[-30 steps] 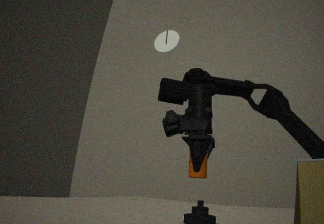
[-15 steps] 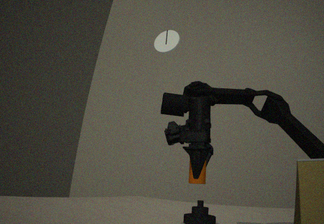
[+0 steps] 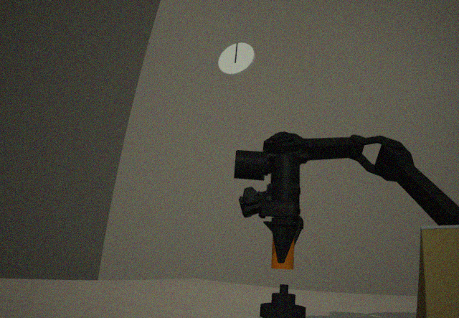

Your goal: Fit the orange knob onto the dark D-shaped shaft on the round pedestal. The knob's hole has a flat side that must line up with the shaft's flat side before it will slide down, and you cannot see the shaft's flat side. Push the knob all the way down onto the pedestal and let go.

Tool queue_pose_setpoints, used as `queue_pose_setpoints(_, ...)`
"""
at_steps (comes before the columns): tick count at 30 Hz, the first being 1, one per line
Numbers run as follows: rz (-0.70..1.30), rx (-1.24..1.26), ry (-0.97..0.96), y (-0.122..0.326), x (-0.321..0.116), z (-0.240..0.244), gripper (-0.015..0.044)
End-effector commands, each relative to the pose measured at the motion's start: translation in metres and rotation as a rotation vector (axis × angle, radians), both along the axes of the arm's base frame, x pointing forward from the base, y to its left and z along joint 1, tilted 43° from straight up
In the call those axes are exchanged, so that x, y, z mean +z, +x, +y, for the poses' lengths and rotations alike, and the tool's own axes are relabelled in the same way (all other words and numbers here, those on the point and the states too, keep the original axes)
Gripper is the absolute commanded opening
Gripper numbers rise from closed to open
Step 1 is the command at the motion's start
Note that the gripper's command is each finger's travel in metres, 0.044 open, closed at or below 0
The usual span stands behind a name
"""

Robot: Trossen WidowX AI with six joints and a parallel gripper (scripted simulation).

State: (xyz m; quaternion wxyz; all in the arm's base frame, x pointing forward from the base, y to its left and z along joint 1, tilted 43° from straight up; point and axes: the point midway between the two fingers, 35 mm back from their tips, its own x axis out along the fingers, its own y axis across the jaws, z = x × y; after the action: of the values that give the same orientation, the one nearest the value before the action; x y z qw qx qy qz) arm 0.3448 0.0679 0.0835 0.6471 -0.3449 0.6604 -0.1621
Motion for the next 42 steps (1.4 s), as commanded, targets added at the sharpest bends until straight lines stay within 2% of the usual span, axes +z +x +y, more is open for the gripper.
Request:
queue_pose_setpoints(1, -0.009, 0.001, -0.003, 0.002, 0.009, -0.012, 0.0000)
queue_pose_setpoints(18, -0.010, 0.000, -0.008, 0.006, -0.007, -0.037, 0.0000)
queue_pose_setpoints(42, -0.009, 0.001, -0.008, 0.006, -0.008, -0.039, 0.0000)
